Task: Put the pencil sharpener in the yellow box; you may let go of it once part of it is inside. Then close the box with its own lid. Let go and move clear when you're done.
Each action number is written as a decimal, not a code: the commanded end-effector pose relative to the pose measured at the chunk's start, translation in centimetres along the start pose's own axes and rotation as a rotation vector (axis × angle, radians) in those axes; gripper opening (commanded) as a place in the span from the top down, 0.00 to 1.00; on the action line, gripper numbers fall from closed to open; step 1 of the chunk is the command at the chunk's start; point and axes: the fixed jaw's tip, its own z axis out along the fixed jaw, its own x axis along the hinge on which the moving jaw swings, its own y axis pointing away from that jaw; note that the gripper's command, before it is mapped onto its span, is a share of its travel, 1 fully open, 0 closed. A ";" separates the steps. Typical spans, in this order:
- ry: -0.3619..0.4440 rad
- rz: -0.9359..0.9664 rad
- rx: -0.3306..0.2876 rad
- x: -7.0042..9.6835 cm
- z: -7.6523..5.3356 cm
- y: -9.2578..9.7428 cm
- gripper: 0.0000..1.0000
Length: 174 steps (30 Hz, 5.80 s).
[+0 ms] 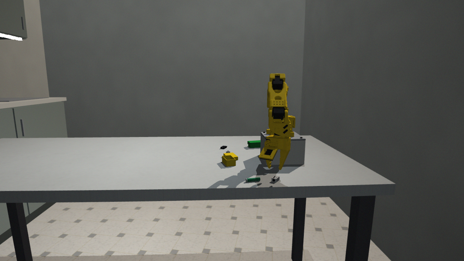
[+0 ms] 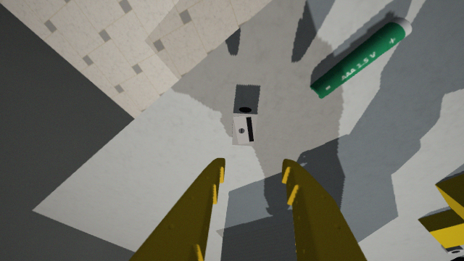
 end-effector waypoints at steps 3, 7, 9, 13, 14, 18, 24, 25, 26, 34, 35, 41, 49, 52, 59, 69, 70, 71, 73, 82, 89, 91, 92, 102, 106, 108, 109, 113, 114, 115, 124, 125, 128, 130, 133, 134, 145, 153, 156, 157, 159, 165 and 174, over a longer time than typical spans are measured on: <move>0.010 0.000 0.004 0.3 1.2 0.0 0.82; 0.010 0.000 0.004 0.3 1.4 0.0 0.82; 0.010 0.000 0.004 0.3 1.6 0.0 0.82; 0.010 0.000 0.004 0.3 1.9 0.0 0.82; 0.010 0.000 0.004 0.3 1.9 0.0 0.82; 0.010 0.000 0.004 0.4 2.0 0.0 0.82; 0.010 0.000 0.004 0.3 2.0 0.0 0.82; 0.010 0.000 0.004 0.3 2.0 0.0 0.82; 0.010 0.000 0.004 0.3 2.0 0.0 0.82; 0.010 0.000 0.004 0.2 1.5 0.1 0.82; 0.010 0.000 0.004 0.2 1.5 0.1 0.82; 0.010 0.000 0.004 0.0 1.1 0.1 0.82; 0.010 0.000 0.004 -0.1 0.6 0.2 0.82; 0.010 0.000 0.004 -0.1 0.6 0.2 0.82; 0.010 0.000 0.004 -0.1 0.6 0.2 0.82; 0.010 0.000 0.004 -0.2 0.8 0.2 0.82; 0.010 0.000 0.004 -0.2 0.8 0.2 0.82; 0.010 0.000 0.004 -0.2 0.9 0.2 0.82; 0.010 0.000 0.004 -0.2 0.9 0.2 0.82; 0.010 0.000 0.004 -0.2 1.4 0.2 0.82; 0.010 0.000 0.004 -0.2 1.7 0.2 0.82; 0.010 0.000 0.004 -0.2 1.7 0.2 0.82; 0.010 0.000 0.004 -0.2 1.8 0.2 0.82; 0.010 0.000 0.004 -0.1 2.0 0.2 0.82; 0.010 0.000 0.004 -0.1 2.0 0.2 0.82; 0.010 0.000 0.004 -0.1 2.0 0.2 0.82; 0.010 0.000 0.004 -0.1 2.0 0.2 0.82; 0.010 0.000 0.004 -0.1 2.0 0.2 0.82; 0.010 0.000 0.004 -0.1 2.0 0.2 0.82; 0.010 0.000 0.004 -0.1 2.1 0.2 0.82; 0.010 0.000 0.004 -0.2 2.4 0.2 0.82; 0.010 0.000 0.004 -0.2 2.5 0.2 0.82; 0.010 0.000 0.004 -0.2 2.7 0.2 0.82; 0.010 0.000 0.004 -0.2 2.9 0.2 0.82; 0.010 0.000 0.004 -0.2 3.1 0.2 0.82; 0.010 0.000 0.004 -0.2 3.2 0.2 0.82; 0.010 0.000 0.004 -0.1 3.8 0.2 0.82; 0.010 0.000 0.004 -0.1 4.0 0.2 0.82; 0.010 0.000 0.004 -0.1 4.0 0.2 0.82; 0.010 0.000 0.004 -0.1 4.0 0.2 0.82; 0.010 0.000 0.004 -0.1 4.0 0.2 0.82; 0.010 0.000 0.004 -0.1 4.0 0.1 0.82; 0.010 0.000 0.004 0.0 3.9 0.0 0.82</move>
